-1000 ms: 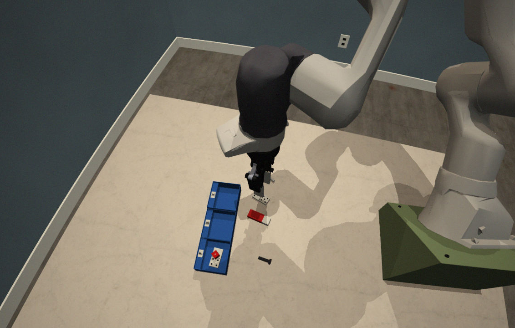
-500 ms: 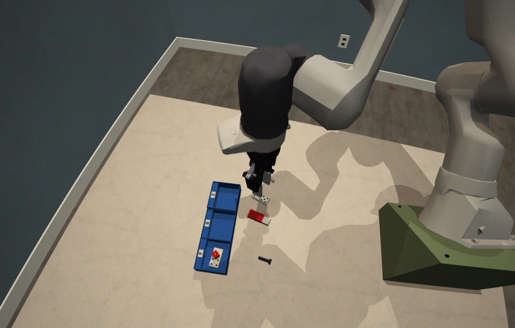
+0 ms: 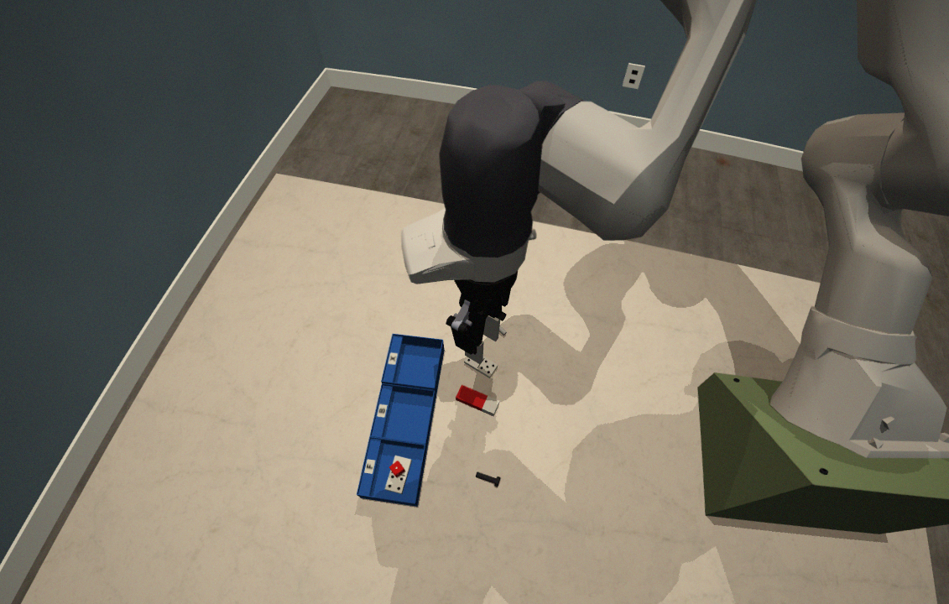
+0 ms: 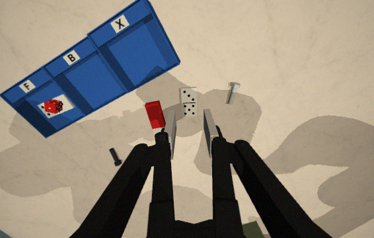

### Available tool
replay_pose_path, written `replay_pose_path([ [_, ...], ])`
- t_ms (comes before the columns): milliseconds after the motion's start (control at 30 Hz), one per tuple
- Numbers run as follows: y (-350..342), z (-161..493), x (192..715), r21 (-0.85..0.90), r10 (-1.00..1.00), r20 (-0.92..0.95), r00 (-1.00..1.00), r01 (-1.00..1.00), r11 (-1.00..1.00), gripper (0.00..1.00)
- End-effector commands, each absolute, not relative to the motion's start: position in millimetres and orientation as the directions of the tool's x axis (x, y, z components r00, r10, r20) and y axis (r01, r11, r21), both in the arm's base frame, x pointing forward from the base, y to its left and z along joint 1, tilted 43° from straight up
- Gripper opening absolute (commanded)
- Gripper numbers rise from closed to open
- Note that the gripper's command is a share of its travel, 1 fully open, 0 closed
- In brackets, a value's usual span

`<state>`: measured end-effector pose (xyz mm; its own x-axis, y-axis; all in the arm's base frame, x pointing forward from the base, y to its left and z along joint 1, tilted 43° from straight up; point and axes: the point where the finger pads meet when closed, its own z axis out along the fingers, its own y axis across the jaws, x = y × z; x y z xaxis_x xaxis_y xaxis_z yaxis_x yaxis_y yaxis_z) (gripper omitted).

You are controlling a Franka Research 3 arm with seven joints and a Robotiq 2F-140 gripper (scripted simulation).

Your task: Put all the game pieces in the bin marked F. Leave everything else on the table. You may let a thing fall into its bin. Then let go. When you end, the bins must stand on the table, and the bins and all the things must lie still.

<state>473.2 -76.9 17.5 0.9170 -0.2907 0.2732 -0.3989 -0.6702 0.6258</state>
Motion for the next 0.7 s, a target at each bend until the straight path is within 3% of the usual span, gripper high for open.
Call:
replay_pose_path([
  [0, -76, 18, 474, 0.622, -0.294, 0.281, 0.914, -0.406, -0.670, 0.25],
  [667, -98, -6, 474, 0.622, -0.294, 0.281, 0.914, -0.406, -0.670, 0.25],
])
